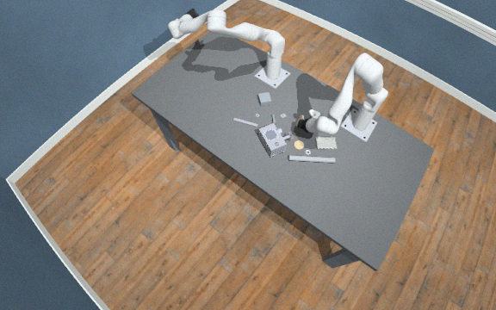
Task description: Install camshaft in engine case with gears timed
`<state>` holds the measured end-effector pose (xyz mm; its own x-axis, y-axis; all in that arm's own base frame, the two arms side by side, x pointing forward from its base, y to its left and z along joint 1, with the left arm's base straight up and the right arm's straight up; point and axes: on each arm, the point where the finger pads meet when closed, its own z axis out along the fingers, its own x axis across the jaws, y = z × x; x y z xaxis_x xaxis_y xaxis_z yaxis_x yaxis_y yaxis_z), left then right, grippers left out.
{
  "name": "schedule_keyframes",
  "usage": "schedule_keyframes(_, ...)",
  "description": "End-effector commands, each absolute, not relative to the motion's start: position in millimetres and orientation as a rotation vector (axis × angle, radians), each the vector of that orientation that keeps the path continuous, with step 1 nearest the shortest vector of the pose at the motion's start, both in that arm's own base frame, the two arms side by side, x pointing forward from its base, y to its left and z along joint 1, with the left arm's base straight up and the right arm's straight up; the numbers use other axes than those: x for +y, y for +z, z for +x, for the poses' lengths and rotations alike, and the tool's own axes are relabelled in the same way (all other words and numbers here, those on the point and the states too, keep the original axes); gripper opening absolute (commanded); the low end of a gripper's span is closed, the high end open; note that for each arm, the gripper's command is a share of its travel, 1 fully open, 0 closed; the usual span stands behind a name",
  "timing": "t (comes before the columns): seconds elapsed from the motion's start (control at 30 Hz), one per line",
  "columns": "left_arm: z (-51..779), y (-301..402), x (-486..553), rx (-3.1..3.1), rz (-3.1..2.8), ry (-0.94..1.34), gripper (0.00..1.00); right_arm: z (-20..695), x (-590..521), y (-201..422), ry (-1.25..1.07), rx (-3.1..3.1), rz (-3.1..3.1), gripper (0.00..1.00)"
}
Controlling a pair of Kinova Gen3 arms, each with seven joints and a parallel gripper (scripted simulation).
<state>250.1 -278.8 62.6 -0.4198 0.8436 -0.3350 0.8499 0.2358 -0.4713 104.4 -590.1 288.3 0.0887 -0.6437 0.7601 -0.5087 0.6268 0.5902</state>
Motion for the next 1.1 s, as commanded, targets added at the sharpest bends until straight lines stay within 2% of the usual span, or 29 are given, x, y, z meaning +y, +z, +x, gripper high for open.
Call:
schedule_keyframes(0.0,249.2,61.5,-280.5,2.451,1.694,-0.947,0.29,104.3,-590.3,289.5,-0.128,-1.560,0.991,1.00)
schedule_keyframes(1.07,251.5,68.7,-280.9,2.446,1.694,-0.940,0.29,104.3,-590.3,289.5,-0.128,-1.560,0.991,1.00)
